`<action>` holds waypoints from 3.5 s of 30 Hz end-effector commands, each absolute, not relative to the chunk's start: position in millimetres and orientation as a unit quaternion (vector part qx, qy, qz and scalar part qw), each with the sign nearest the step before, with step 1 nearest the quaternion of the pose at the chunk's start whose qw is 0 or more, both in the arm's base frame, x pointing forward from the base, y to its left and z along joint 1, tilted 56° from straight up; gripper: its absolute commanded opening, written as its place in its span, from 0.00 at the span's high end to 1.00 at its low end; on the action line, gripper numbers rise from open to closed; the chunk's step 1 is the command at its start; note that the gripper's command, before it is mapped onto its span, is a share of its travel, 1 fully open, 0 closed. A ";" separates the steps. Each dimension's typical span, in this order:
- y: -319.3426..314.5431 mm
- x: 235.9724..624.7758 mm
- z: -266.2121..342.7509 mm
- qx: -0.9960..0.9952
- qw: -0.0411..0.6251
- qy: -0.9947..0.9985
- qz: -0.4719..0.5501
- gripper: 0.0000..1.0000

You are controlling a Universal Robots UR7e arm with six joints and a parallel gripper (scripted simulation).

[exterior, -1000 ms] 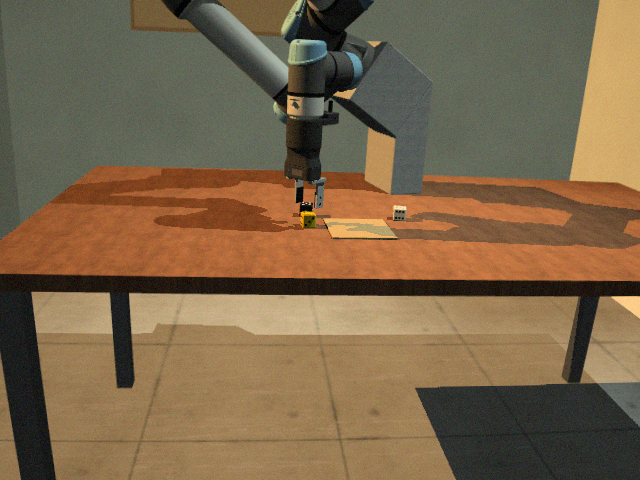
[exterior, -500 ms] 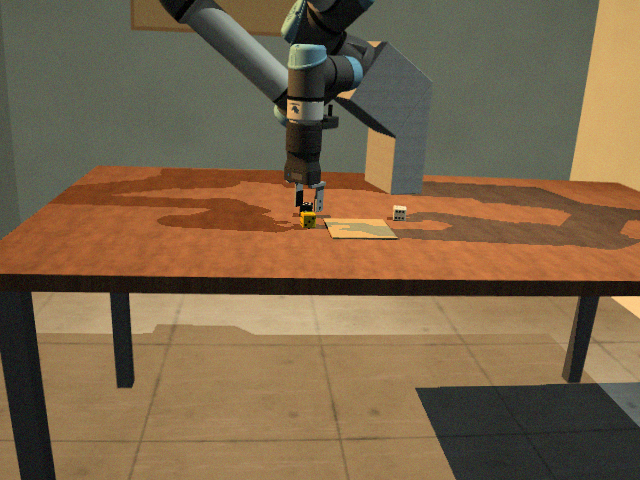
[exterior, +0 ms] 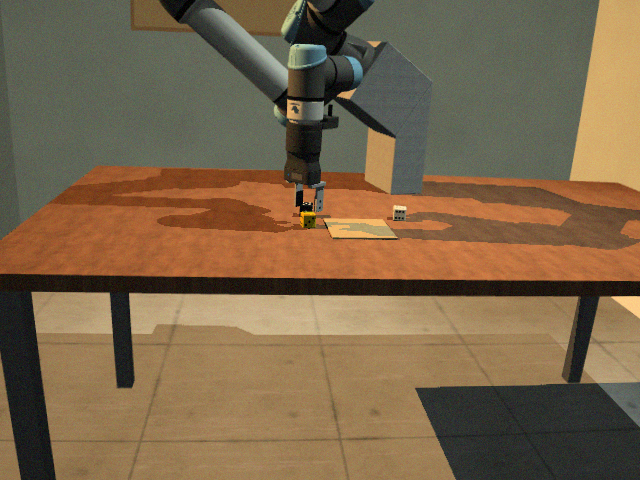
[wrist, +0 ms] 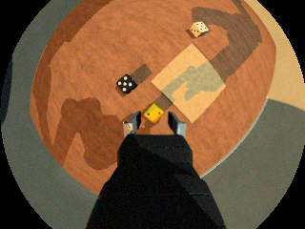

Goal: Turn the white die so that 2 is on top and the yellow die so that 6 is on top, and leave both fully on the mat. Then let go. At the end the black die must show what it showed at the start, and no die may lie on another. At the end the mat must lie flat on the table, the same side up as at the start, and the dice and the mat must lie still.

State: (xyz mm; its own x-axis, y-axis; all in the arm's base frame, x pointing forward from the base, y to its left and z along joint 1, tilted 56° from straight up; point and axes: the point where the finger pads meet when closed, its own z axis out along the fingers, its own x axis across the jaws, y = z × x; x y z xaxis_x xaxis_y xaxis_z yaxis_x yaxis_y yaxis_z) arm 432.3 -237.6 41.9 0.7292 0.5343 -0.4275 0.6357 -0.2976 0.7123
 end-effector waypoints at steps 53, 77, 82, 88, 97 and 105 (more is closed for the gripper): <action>-250.0 353.1 24.1 0.803 0.468 0.364 -0.054 0.00; -250.0 353.1 24.1 0.803 0.468 0.364 -0.054 0.00; -250.0 353.1 24.1 0.803 0.468 0.364 -0.054 0.00; -249.8 353.1 23.7 0.803 0.468 0.364 -0.054 0.00; -246.8 353.7 19.7 0.803 0.468 0.364 -0.054 0.00; -237.4 355.4 7.1 0.803 0.468 0.364 -0.054 0.00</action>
